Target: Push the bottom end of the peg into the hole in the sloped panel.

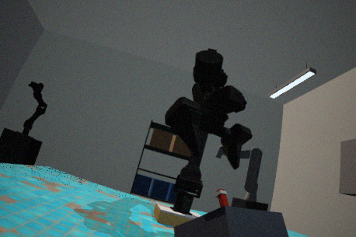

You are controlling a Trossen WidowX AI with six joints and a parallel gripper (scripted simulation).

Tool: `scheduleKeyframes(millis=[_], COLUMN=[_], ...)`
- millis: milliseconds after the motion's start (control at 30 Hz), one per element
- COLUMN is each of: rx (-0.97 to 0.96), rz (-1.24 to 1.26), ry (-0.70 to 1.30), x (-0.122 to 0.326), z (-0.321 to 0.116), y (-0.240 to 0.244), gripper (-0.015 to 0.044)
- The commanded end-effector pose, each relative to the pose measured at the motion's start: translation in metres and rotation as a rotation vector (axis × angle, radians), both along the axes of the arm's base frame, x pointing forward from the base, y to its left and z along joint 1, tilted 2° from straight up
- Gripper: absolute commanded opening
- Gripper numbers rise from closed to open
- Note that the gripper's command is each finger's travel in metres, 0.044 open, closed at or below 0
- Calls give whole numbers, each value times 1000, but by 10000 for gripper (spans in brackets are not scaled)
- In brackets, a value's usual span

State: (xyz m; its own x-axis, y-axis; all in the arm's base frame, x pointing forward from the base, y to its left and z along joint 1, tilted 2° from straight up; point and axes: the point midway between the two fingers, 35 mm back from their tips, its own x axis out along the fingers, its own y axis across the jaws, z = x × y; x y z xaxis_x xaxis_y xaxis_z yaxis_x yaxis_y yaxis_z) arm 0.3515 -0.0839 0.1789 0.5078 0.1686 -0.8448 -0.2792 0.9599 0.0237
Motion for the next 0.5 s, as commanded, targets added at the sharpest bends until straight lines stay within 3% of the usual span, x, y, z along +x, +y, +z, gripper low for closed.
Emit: scheduleKeyframes(millis=[0,467], rx=[2,1], rz=[4,3], ry=[-2,-1], x=[-4,-9], z=[6,15], y=[-1,-3], gripper=[440,440])
